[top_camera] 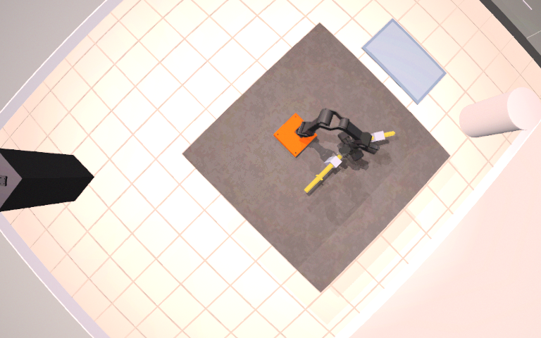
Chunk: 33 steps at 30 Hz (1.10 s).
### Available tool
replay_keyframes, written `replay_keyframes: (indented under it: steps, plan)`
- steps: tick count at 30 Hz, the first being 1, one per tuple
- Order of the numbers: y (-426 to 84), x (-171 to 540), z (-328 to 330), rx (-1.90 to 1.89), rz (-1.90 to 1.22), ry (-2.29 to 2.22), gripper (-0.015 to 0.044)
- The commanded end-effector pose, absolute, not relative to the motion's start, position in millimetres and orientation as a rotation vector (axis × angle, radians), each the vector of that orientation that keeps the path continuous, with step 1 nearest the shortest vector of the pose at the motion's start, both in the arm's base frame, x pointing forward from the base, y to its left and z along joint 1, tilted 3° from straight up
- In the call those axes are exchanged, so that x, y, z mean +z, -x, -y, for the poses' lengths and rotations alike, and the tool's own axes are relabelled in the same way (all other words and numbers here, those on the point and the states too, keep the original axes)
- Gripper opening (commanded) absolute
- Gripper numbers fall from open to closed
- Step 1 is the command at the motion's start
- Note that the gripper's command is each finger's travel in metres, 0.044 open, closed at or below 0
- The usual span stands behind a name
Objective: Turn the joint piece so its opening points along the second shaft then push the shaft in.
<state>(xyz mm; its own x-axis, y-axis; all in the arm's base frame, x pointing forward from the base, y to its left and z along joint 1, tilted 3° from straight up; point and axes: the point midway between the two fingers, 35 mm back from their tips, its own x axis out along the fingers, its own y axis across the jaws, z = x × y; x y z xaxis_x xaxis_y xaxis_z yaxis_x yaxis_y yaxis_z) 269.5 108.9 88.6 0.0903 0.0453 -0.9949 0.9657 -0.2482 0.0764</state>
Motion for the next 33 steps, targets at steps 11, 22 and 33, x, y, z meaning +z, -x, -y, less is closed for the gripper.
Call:
replay_keyframes:
  steps: [11, 22, 33]
  plan:
    - [-277.7, 95.8, -106.3, -1.231, -1.059, -1.231, 0.0]
    - [-277.9, 95.8, -106.0, -1.227, -1.06, -1.22, 0.0]
    - [-277.4, 95.5, -106.1, -1.233, -1.06, -1.231, 0.0]
